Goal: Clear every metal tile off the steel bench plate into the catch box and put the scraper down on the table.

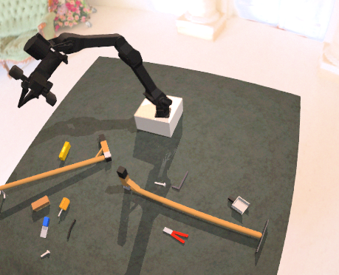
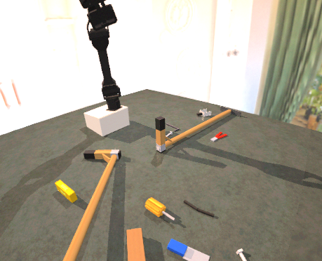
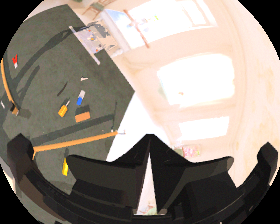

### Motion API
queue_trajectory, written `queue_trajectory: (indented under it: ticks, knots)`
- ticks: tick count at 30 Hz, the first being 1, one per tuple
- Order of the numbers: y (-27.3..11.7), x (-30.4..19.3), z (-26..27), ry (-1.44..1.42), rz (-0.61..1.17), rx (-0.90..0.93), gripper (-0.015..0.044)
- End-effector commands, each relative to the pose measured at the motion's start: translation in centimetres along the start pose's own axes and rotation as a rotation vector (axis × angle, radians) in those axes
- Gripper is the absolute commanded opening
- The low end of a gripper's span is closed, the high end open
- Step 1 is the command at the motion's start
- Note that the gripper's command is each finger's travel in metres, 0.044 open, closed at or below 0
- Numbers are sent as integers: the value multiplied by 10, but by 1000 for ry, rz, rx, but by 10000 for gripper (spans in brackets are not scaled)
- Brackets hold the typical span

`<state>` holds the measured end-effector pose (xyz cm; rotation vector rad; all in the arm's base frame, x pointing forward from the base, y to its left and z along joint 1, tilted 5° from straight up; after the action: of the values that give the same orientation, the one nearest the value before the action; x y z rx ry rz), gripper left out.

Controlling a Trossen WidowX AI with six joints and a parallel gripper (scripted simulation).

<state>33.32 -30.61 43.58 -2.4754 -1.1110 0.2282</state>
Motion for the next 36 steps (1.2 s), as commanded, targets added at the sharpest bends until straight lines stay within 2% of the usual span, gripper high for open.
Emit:
queue_trajectory:
  ticks: [1, 36]
  knots:
    - [9, 14, 5, 18, -22, 22, 0]
    - [40, 128, 43, 121, -204, 167, 0]
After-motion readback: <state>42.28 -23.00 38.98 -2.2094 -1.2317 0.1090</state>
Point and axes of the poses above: the point midway between the two fingers, 35 mm back from their tips, its own y axis out along the fingers, its own z axis across the jaws, x = y × z, the point moved 5 cm from there along -y, back along the fingers, and after that the axes turned 14 degrees about -y, right-handed, at the moved point
